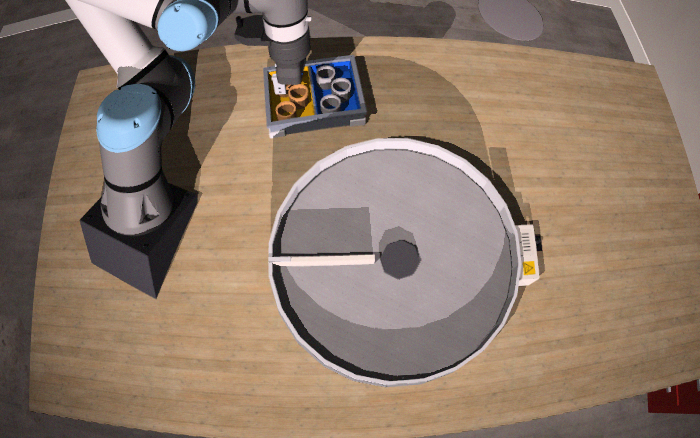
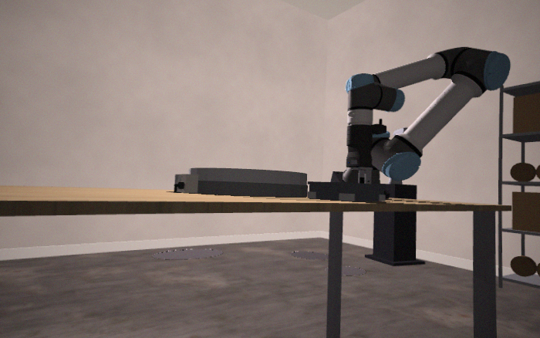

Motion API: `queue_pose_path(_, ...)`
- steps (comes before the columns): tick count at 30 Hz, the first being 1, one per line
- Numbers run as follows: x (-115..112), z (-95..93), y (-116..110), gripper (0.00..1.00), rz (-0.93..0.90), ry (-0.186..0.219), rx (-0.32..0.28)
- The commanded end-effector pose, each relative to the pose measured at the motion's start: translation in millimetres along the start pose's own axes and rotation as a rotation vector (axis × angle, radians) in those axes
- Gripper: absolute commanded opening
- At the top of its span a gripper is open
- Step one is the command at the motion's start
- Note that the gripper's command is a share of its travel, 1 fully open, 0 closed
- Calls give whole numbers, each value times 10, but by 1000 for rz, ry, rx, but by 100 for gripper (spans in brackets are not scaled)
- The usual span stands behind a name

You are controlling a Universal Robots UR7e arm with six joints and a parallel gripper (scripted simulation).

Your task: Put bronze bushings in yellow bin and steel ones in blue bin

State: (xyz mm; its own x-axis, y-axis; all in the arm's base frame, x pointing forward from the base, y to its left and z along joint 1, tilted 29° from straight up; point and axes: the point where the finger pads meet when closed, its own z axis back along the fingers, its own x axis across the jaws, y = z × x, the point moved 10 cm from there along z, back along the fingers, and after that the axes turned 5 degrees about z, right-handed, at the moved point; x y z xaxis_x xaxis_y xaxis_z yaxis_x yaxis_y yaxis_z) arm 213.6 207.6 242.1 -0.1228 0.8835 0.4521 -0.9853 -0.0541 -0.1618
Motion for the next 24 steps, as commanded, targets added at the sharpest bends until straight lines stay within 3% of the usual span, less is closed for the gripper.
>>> queue_pose_path(1, 9, 57, -17, 47, 3, 0, -7)
queue_pose_path(24, 9, 117, -16, 47, 3, 0, -7)
